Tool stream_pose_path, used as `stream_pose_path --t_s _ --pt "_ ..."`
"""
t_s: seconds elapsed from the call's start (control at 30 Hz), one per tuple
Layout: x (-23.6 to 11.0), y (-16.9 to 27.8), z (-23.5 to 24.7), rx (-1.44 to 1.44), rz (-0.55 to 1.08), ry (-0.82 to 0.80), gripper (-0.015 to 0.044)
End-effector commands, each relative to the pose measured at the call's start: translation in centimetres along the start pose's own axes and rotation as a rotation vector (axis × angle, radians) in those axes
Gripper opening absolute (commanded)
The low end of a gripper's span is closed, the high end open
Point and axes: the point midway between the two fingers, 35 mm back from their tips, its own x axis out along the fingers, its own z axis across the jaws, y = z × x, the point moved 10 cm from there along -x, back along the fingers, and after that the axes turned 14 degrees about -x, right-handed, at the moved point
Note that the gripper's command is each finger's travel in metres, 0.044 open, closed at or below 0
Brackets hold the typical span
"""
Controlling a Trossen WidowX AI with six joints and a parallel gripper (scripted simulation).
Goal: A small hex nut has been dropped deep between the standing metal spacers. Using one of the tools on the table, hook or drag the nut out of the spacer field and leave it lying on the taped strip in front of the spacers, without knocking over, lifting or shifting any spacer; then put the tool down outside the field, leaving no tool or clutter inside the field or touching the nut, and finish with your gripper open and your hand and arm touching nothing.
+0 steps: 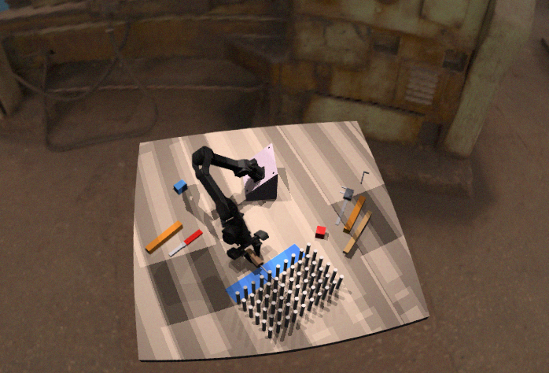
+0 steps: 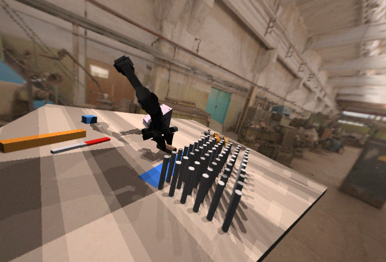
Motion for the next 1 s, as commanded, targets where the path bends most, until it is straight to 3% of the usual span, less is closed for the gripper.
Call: stream_pose_path --t_s 0.0,0.97 --pt "0.1 0.5 0.4 0.005 0.004 -0.009 0.0000" --pt "0.9 1.5 0.7 0.008 0.005 -0.011 0.0000"
